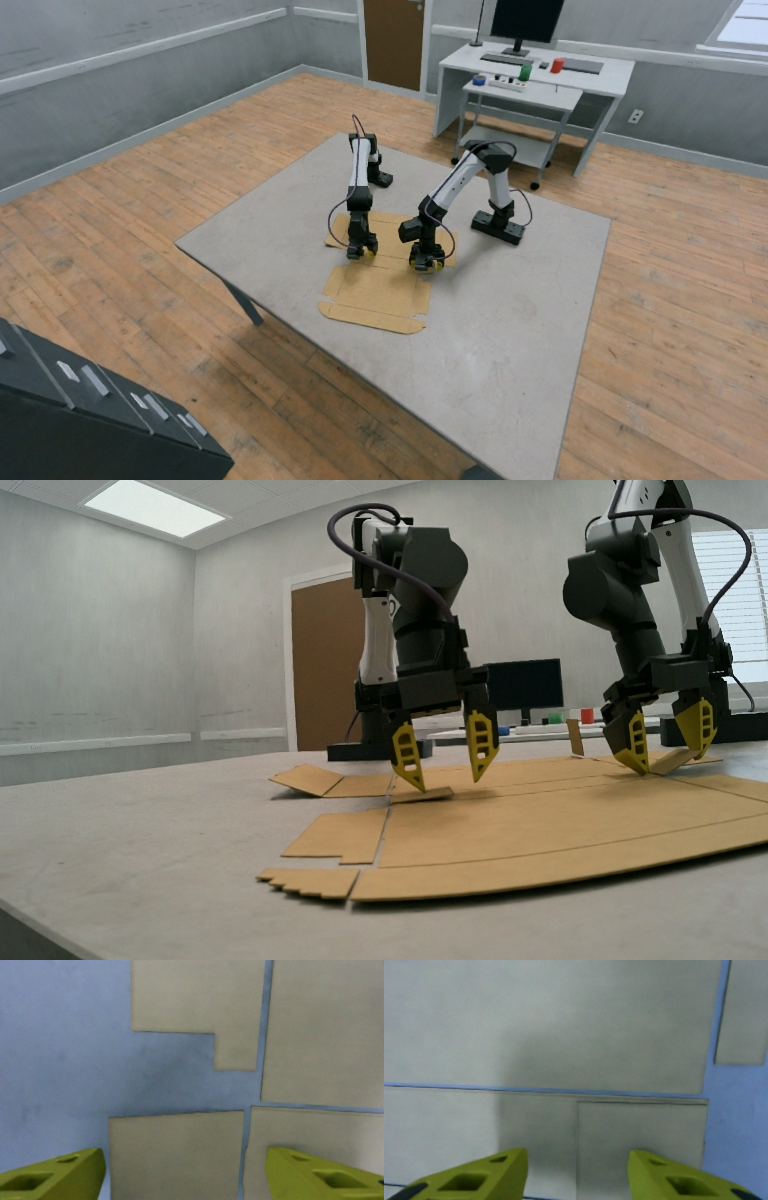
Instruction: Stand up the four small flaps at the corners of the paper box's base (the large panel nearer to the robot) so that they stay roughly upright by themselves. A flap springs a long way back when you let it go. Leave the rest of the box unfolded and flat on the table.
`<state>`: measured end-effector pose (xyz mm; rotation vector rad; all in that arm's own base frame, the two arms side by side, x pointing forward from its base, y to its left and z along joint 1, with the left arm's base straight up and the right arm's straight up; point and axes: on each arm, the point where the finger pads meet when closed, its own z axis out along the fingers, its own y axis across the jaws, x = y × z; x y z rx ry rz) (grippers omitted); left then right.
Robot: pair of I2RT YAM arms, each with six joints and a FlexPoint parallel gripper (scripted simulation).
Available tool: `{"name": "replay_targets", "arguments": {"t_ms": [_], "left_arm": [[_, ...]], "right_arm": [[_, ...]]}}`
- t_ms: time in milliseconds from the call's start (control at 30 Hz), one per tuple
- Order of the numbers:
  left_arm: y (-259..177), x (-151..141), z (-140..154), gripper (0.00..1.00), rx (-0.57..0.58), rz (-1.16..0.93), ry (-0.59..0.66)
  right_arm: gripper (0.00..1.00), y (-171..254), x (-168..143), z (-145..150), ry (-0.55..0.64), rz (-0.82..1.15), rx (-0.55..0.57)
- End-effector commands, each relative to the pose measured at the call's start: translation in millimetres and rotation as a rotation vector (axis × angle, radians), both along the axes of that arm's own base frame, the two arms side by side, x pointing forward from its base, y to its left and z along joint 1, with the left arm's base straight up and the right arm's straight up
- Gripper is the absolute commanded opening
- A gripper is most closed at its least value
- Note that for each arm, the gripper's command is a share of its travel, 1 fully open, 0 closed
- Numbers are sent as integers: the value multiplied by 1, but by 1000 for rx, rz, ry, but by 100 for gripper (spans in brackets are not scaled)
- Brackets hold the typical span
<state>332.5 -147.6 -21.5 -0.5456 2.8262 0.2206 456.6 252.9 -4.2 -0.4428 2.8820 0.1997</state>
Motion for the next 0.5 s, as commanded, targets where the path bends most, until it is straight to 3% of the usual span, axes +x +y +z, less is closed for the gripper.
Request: {"name": "replay_targets", "arguments": {"t_ms": [0,467], "left_arm": [[3,-11,-9,77,26,-8,52],[3,-11,-9,77,26,-8,52]], "right_arm": [[50,5,12,42,-68,-12,42],[50,-18,18,74,-68,-2,42]]}}
